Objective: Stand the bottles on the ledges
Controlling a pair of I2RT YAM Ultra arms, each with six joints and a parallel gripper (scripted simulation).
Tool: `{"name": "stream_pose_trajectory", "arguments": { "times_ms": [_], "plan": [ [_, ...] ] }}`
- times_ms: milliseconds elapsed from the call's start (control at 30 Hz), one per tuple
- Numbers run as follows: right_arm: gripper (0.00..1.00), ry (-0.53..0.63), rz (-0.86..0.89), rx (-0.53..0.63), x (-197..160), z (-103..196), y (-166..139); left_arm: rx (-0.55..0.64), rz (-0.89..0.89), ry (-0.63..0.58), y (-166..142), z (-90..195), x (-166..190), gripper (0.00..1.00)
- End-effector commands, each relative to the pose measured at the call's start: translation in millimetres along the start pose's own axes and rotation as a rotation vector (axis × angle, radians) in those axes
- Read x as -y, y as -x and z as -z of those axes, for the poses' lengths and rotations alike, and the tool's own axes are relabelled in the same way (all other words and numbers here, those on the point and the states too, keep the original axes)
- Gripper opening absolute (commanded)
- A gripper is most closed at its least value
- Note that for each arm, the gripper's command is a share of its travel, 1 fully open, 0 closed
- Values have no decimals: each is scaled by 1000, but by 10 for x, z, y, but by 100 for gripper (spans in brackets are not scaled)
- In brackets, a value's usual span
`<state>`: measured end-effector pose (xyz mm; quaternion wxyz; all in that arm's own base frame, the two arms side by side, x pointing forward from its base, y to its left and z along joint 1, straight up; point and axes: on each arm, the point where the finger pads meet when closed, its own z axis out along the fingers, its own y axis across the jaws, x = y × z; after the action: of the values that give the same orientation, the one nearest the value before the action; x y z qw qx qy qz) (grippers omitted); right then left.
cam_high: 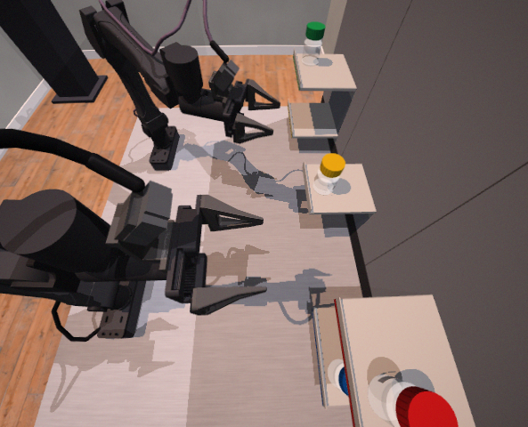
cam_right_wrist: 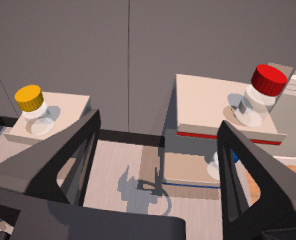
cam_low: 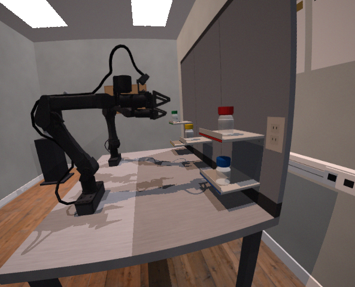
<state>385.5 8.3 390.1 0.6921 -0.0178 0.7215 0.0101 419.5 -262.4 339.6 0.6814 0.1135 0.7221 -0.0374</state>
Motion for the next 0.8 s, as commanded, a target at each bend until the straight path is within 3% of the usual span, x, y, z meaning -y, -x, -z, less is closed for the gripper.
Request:
{"name": "stream_pose_trajectory", "arguments": {
  "times_ms": [0, 200, 267, 367, 567, 767],
  "plan": [
    [88, 130, 38, -20, -166, 28, 73, 47, 38, -12, 13, -70, 40, 81],
    [88, 410, 76, -102, -418, 83, -41, 82, 76, -20, -317, -404, 115, 81],
    [88, 410, 76, -102, -418, 83, -41, 82, 76, -20, -317, -404, 115, 81],
    [88, 515, 75, -120, -503, 147, -62, 116, 101, -23, -326, -533, 144, 81],
    [88, 732, 49, -129, -596, 329, -19, 126, 123, -28, -702, -857, 223, 81],
    [88, 818, 26, -115, -562, 415, 56, 114, 127, -27, -987, -1069, 271, 81]
  ]
}}
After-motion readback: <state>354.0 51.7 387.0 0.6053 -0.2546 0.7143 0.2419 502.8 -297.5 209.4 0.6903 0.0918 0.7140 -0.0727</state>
